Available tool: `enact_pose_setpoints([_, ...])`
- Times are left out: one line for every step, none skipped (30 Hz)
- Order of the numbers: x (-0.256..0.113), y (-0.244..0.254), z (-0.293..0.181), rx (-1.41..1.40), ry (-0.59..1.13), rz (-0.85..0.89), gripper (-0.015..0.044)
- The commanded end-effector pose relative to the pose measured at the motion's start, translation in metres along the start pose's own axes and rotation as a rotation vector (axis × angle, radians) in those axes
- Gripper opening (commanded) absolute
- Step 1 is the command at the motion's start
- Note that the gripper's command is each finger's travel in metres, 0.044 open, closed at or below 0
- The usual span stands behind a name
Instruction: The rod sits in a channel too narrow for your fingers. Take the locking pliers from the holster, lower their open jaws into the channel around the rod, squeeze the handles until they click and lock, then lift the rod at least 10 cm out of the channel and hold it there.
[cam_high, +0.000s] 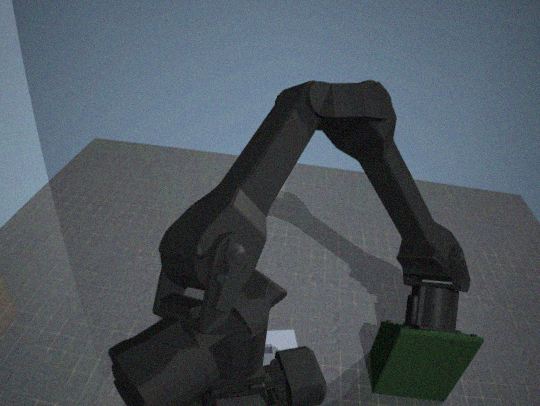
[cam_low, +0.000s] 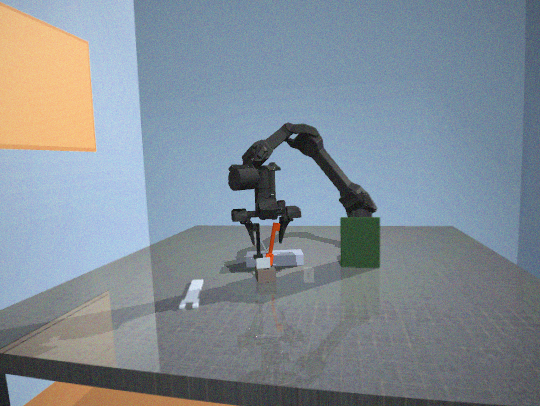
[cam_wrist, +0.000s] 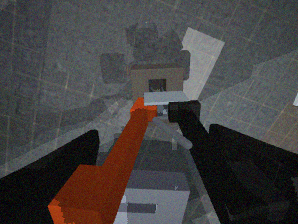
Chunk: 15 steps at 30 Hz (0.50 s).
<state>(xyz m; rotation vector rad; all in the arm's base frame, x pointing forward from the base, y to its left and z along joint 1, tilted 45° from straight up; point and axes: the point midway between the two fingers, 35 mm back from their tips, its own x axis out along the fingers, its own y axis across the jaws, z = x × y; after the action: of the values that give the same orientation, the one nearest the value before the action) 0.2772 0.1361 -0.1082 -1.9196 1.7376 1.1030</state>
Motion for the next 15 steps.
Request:
enact_pose_setpoints([0.0003,-0.0003,-0.0002,-0.005,0.002,-0.002,0.0347])
enact_pose_setpoints([0.0003,-0.0003,-0.0002,-0.005,0.002,-0.002,0.0345])
enact_pose_setpoints([0.0003,-0.0003,-0.0002,-0.005,0.002,-0.002,0.0344])
enact_pose_setpoints([0.0003,-0.0003,-0.0002,-0.005,0.002,-0.002,0.0343])
enact_pose_setpoints([0.0003,-0.0003,-0.0002,-0.005,0.002,-0.002,0.0341])
enact_pose_setpoints([0.0003,-0.0003,-0.0002,-0.005,0.002,-0.002,0.0340])
enact_pose_setpoints([0.0003,-0.0003,-0.0002,-0.005,0.002,-0.002,0.0339])
enact_pose_setpoints([0.0003,-0.0003,-0.0002,-0.005,0.002,-0.002,0.0337])
enact_pose_setpoints([0.0003,-0.0003,-0.0002,-0.005,0.002,-0.002,0.0337])
enact_pose_setpoints([0.0003,-0.0003,-0.0002,-0.005,0.002,-0.002,0.0318])
enact_pose_setpoints([0.0003,-0.0003,-0.0002,-0.005,0.002,-0.002,0.0318])
enact_pose_setpoints([0.0003,-0.0003,-0.0002,-0.005,0.002,-0.002,0.0318])
enact_pose_setpoints([0.0003,-0.0003,-0.0002,-0.005,0.002,-0.002,0.0318])
enact_pose_setpoints([0.0003,-0.0003,-0.0002,-0.005,0.002,-0.002,0.0318])
enact_pose_setpoints([0.0003,-0.0003,-0.0002,-0.005,0.002,-0.002,0.0318])
